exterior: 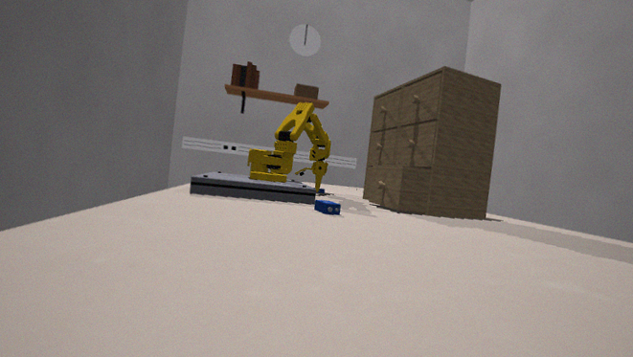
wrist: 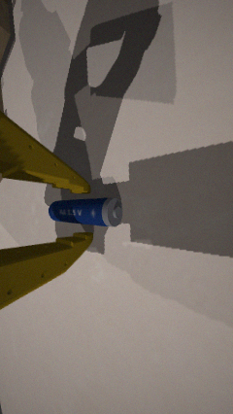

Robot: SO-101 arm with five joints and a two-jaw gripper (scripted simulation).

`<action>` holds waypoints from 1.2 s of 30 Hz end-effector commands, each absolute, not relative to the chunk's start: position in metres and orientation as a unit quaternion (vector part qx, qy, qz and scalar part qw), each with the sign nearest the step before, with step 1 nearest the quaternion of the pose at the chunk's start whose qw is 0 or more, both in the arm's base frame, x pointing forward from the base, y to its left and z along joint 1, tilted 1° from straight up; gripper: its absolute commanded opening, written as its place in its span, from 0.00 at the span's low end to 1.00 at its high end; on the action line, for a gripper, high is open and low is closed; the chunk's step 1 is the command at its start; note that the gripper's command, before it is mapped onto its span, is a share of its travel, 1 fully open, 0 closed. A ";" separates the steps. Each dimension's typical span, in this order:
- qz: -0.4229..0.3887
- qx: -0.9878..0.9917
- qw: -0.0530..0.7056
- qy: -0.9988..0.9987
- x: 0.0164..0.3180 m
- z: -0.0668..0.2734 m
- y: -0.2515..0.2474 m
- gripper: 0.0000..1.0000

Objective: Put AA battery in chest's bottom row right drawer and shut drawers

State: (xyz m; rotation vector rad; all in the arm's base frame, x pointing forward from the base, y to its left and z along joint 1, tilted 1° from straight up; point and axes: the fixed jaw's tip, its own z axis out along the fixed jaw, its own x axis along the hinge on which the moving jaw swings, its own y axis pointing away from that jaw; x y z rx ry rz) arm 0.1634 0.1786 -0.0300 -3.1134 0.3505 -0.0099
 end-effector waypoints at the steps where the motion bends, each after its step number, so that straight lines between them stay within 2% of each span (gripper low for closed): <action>1: 0.003 -0.994 -0.004 0.110 0.161 -0.032 0.175 0.13; 30: 0.003 -0.994 -0.004 0.110 0.161 -0.032 0.175 0.00; 36: 0.003 -0.994 -0.004 0.110 0.161 -0.032 0.175 0.00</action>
